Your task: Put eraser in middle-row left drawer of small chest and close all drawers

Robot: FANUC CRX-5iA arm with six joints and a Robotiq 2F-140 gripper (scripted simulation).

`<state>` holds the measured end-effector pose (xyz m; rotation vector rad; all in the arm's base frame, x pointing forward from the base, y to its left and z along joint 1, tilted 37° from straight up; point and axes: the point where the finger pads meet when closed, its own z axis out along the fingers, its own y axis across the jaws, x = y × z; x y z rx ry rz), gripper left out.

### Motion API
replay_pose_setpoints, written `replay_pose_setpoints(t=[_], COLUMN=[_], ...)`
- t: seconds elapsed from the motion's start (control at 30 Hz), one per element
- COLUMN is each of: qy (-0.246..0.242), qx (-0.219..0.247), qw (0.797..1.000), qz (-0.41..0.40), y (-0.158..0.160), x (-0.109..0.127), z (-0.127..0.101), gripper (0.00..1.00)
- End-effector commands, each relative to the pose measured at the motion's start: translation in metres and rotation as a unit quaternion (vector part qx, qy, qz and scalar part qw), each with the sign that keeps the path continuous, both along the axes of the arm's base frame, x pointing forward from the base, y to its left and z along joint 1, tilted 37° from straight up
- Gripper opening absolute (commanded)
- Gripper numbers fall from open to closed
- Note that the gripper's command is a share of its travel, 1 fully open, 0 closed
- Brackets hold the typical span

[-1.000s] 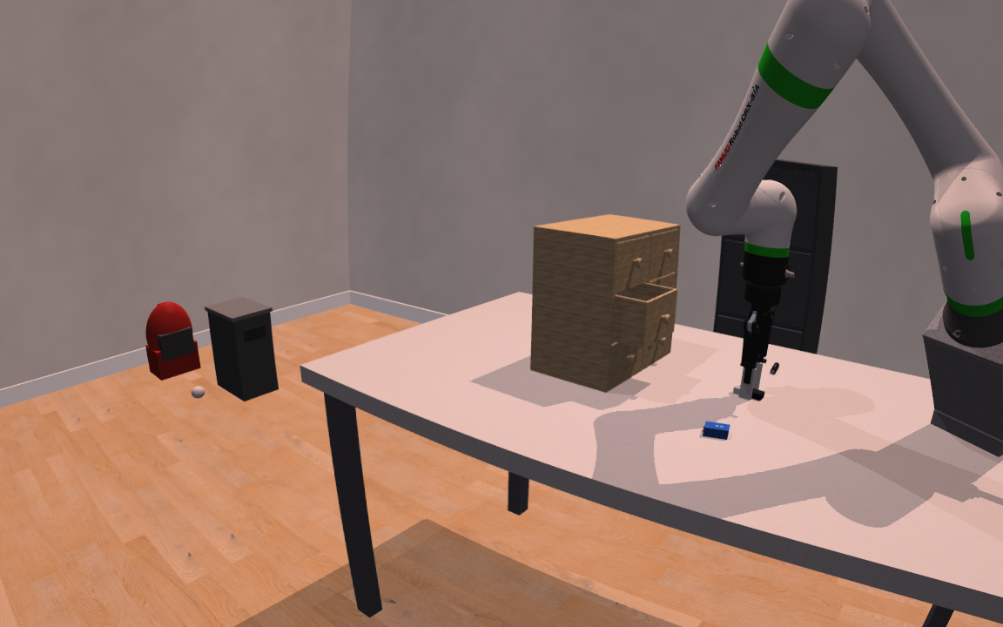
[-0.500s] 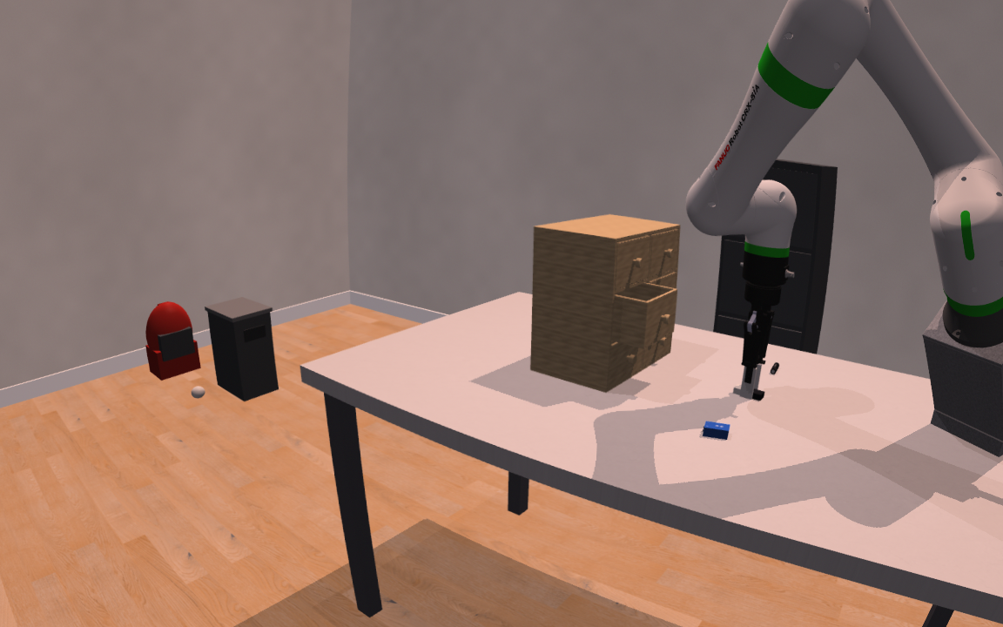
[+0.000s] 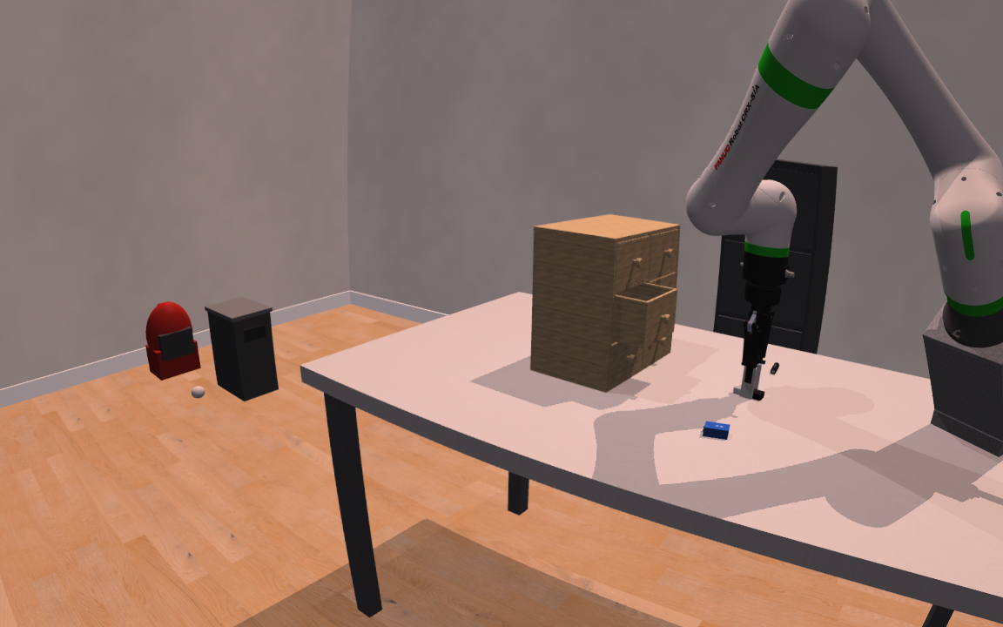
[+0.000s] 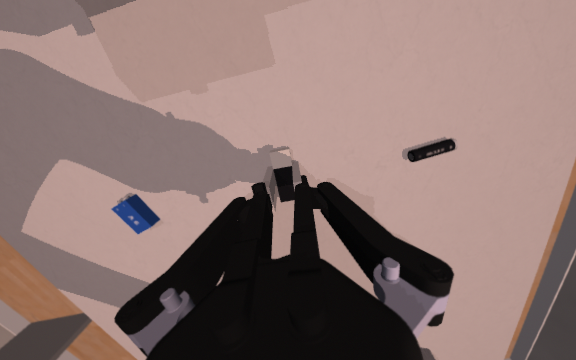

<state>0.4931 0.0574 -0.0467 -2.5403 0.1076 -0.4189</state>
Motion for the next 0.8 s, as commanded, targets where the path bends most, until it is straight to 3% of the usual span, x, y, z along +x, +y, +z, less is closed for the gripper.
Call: replay_pose_setpoints(t=[0.0, 0.13, 0.3, 0.43, 0.77], qy=[0.0, 0.0, 0.0, 0.0, -0.001], qx=[0.0, 0.0, 0.0, 0.0, -0.001], qw=[1.0, 1.0, 1.0, 1.0, 1.0], qz=[0.0, 0.0, 0.0, 0.0, 0.001], y=[-0.003, -0.01, -0.04, -0.05, -0.048], x=[-0.002, -0.006, -0.024, -0.031, -0.029], z=[0.004, 0.015, 0.061, 0.078, 0.083], gripper=[0.11, 0.11, 0.11, 0.11, 0.11])
